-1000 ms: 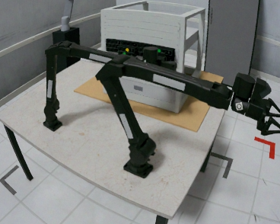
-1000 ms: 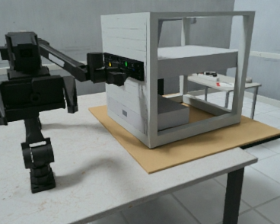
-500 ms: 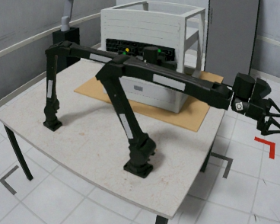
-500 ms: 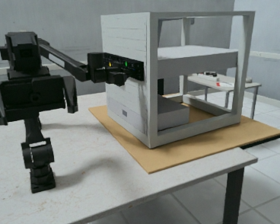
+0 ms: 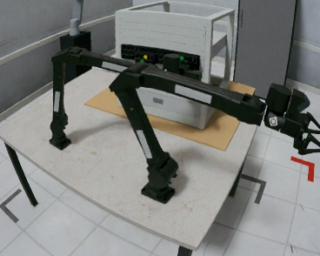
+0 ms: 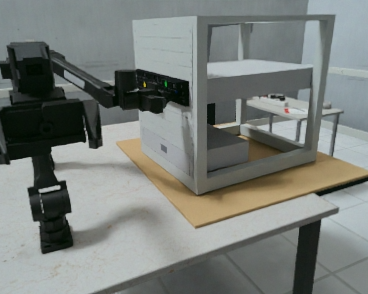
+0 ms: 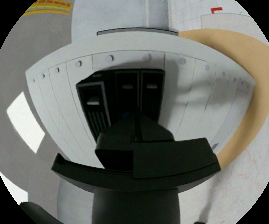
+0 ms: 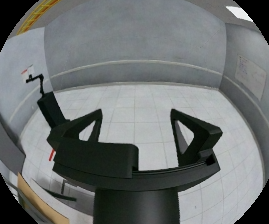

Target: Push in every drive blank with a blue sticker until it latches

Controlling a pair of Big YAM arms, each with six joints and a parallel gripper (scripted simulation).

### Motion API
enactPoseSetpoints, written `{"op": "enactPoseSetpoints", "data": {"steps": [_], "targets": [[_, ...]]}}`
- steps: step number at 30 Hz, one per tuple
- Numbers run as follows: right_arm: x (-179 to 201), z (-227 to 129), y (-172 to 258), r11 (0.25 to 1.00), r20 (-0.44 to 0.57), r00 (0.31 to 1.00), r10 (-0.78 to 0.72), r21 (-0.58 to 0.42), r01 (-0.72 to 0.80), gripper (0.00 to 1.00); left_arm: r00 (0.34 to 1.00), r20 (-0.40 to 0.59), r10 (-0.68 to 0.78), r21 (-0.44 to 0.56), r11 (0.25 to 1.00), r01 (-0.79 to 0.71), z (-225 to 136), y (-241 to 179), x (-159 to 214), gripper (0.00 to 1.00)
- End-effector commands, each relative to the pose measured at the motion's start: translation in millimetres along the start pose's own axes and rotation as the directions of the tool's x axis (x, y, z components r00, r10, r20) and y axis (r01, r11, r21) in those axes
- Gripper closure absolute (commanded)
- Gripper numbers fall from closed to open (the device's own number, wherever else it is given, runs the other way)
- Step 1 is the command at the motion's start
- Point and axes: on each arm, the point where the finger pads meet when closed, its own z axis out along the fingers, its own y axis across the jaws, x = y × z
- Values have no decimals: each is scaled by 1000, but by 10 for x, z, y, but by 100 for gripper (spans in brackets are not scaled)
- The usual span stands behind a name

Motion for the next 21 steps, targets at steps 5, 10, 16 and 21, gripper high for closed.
{"op": "enactPoseSetpoints", "data": {"steps": [5, 10, 16, 21], "targets": [[-332, 8, -9, 1000, 65, 998, -14, 1, 14, 0, 998, 16, -59, -22, 998, 59, -454, 292, 25, 100], [-332, 8, -9, 1000, 65, 998, -14, 1, 14, 0, 998, 16, -57, -18, 998, 57, -864, 275, 32, 100], [-332, 8, -9, 1000, 65, 998, -14, 1, 14, 0, 997, 15, -72, -20, 997, 72, -1041, 348, 23, 100], [-332, 8, -9, 1000, 65, 998, -14, 1, 14, 0, 997, -6, -75, -22, 997, 75, -928, 364, 86, 100]]}}
